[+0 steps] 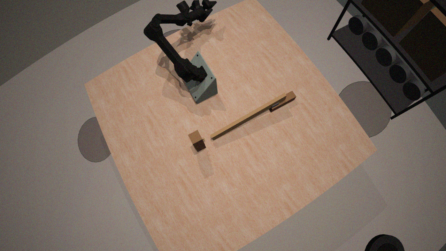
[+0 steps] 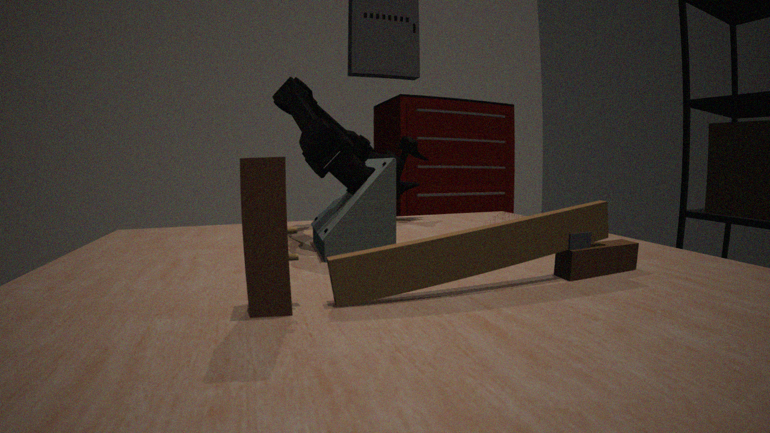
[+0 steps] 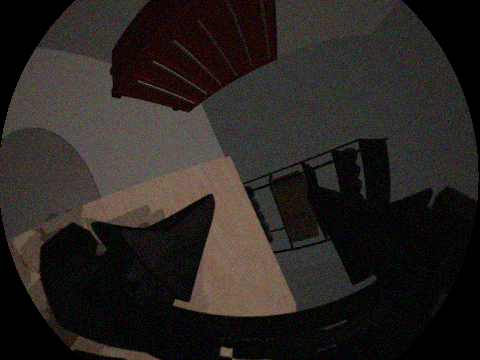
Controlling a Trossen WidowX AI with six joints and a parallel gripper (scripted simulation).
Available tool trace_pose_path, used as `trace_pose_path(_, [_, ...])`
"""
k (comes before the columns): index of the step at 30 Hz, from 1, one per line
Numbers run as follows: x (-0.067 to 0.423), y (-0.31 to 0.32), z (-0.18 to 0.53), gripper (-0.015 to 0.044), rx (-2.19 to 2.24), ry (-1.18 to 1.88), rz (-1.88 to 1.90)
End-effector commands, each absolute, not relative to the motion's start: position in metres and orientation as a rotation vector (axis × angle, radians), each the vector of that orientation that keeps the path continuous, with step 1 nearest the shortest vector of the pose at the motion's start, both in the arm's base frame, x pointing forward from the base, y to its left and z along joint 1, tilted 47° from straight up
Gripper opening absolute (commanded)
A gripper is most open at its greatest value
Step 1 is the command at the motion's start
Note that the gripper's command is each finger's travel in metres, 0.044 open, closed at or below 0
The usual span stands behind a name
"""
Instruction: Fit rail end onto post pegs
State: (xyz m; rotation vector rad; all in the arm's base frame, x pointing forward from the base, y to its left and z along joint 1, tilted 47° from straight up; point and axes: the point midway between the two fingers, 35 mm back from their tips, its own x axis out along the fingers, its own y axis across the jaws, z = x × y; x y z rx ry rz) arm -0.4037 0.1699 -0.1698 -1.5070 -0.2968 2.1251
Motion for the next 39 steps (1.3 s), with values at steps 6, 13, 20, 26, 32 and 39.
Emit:
trace_pose_path(6, [-0.374,0.218,-0.164,0.0440,-1.535,-0.222,2.008])
trace_pose_path(13, [-0.287,0.306,-0.143,0.0440,-1.565,-0.036,1.746])
trace_pose_path(20, [-0.180,0.364,-0.126,0.0440,-1.670,0.075,1.504])
trace_pose_path(26, [-0.078,0.386,-0.109,0.0440,-1.714,0.230,1.303])
trace_pose_path(32, [0.025,0.380,-0.093,0.0440,-1.805,0.384,1.121])
trace_pose_path(39, [0.144,0.334,-0.070,0.0440,-1.899,0.629,0.924])
